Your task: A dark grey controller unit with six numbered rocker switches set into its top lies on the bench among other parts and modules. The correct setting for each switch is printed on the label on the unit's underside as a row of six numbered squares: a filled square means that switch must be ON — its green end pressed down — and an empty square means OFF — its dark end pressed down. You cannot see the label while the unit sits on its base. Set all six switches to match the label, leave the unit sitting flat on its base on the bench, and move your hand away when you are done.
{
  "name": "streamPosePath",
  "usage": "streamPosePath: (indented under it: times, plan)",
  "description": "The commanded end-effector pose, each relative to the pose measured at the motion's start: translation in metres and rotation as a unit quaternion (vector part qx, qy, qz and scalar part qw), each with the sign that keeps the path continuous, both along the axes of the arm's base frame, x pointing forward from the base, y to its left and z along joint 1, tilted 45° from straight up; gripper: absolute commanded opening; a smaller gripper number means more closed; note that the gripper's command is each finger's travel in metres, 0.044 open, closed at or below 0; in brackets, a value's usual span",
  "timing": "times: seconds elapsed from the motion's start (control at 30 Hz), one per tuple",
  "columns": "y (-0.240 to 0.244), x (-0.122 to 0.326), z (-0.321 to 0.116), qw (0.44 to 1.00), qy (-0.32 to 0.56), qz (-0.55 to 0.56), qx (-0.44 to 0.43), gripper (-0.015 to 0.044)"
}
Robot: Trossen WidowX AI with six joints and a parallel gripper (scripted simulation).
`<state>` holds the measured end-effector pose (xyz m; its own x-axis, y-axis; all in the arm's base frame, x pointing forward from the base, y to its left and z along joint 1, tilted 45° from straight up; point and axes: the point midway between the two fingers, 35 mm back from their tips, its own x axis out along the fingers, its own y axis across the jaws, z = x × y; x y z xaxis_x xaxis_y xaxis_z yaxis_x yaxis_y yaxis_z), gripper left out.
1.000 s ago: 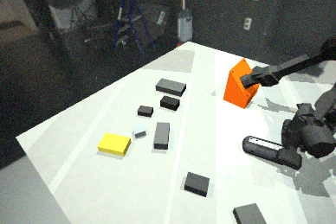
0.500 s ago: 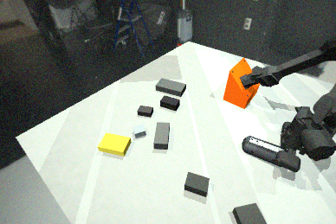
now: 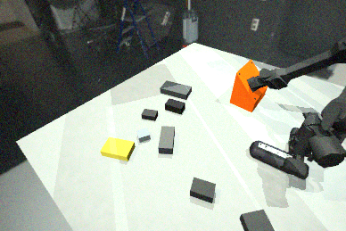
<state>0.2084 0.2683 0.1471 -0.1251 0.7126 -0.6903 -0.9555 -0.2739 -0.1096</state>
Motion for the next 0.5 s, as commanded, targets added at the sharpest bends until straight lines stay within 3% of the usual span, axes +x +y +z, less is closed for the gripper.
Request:
streamPosePath:
  times: [0.0, 0.1, 0.23, 0.47]
  plan:
    - [-0.0009, 0.0004, -0.0019, 1.0, 0.001, -0.003, -0.005, 0.0338]
    - [-0.0005, 0.0002, -0.0001, 1.0, 0.0, -0.001, -0.001, 0.0338]
    - [0.0, 0.0, -0.0002, 1.0, 0.0, 0.0, 0.0, 0.044]
    - [0.0, 0.0, -0.0002, 1.0, 0.0, 0.0, 0.0, 0.044]
